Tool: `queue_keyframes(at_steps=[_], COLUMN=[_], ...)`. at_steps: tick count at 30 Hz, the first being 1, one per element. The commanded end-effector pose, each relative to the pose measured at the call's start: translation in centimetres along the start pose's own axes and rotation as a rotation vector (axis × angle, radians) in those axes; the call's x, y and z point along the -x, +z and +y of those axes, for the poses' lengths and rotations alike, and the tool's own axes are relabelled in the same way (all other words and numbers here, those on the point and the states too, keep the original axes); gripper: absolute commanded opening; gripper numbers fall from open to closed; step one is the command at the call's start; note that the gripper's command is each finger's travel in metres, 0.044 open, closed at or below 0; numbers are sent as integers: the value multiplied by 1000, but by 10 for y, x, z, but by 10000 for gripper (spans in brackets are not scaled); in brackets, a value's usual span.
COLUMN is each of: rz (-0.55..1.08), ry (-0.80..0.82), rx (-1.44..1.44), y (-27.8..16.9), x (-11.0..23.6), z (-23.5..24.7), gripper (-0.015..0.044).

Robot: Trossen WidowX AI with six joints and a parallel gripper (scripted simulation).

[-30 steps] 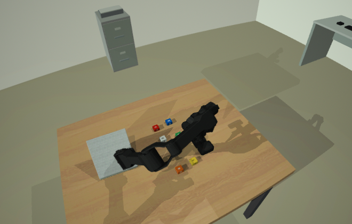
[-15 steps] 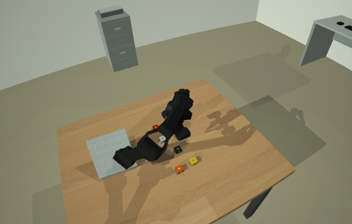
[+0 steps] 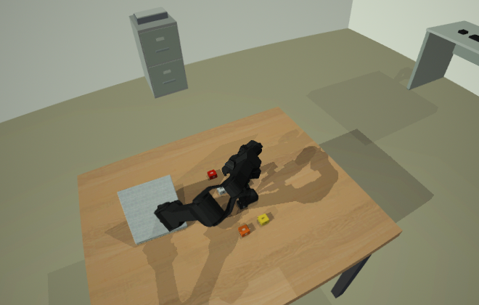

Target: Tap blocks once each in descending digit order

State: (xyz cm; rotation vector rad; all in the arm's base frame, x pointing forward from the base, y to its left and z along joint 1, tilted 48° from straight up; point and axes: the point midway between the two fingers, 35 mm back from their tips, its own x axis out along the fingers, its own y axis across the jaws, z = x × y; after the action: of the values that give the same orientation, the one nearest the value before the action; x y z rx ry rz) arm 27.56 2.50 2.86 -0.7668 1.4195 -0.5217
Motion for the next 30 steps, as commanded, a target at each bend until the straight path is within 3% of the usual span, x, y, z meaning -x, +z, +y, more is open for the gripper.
queue_keyframes(at_steps=[1,21,25,28,30], rz=[3,3,3,3,0], ry=[-4,-6,-4,-4,3], rx=[5,5,5,5,6], y=[-1,-2,-1,-1,2], x=[-8,-31,-3,-1,4], z=[-1,-1,-1,-1,9], gripper=[20,20,20,20,72])
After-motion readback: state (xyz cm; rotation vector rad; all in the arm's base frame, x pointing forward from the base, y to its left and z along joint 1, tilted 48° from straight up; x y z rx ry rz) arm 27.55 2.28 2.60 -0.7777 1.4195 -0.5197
